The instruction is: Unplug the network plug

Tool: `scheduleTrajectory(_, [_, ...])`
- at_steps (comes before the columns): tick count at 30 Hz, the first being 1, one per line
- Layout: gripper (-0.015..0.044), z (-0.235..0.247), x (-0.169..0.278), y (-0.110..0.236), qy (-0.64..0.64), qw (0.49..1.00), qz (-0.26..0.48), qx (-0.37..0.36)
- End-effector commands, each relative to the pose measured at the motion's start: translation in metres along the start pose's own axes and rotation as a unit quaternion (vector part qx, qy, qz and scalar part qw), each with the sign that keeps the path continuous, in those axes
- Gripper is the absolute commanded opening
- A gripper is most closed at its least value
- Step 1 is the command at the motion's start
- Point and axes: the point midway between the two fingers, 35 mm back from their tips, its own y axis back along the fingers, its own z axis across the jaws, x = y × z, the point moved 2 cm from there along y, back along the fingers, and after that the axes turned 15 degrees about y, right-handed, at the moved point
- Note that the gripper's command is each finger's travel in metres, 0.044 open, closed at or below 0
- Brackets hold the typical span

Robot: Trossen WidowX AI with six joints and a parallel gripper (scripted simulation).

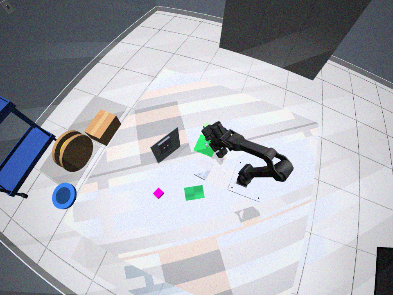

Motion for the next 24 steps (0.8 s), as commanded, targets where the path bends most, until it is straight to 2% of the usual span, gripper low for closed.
scheduleTrajectory(1, [0.0156, 0.006, -0.002, 0.007, -0.002, 1.000, -0.004, -0.003])
scheduleTrajectory(24, [0.0156, 0.023, -0.006, 0.038, -0.002, 1.000, -0.003, -0.003])
